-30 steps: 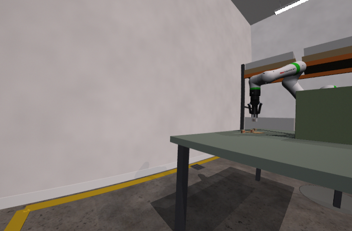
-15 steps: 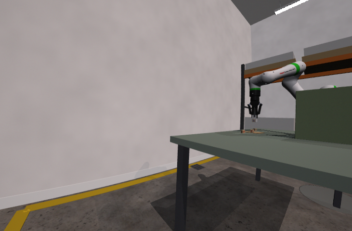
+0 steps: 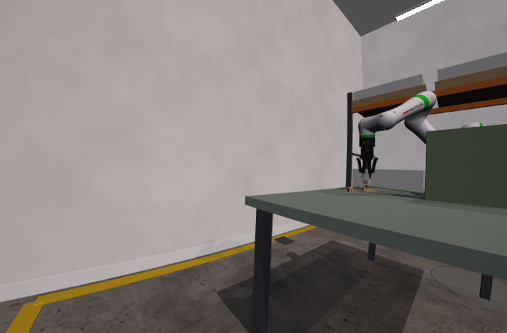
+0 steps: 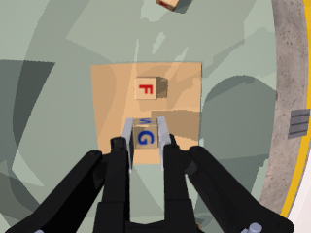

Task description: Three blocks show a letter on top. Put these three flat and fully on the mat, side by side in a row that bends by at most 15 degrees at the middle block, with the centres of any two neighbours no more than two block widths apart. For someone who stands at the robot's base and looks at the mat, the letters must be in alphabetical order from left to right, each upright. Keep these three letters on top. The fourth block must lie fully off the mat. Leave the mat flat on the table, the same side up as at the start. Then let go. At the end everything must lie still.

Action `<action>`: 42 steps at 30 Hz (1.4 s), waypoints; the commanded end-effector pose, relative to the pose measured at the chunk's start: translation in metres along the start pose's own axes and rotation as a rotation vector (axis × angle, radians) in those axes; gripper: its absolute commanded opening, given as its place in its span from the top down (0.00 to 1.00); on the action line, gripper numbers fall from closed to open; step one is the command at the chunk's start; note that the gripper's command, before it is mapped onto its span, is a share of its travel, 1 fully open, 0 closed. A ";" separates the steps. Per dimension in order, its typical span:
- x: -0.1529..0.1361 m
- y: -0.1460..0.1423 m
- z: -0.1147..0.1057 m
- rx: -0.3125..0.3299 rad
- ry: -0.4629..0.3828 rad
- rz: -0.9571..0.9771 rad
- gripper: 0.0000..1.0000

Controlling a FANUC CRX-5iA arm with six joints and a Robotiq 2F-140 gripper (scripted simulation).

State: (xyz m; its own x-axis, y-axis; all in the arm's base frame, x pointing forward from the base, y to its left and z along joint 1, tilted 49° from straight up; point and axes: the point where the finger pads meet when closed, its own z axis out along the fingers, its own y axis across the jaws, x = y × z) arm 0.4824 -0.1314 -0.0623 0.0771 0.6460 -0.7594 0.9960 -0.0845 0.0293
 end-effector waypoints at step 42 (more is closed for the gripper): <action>0.000 0.002 0.041 -0.002 0.000 0.001 0.87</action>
State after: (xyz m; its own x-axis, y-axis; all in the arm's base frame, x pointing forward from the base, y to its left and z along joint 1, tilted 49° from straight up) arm 0.4820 -0.1627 -0.0886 0.0780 0.6454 -0.7599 0.9960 -0.0836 0.0313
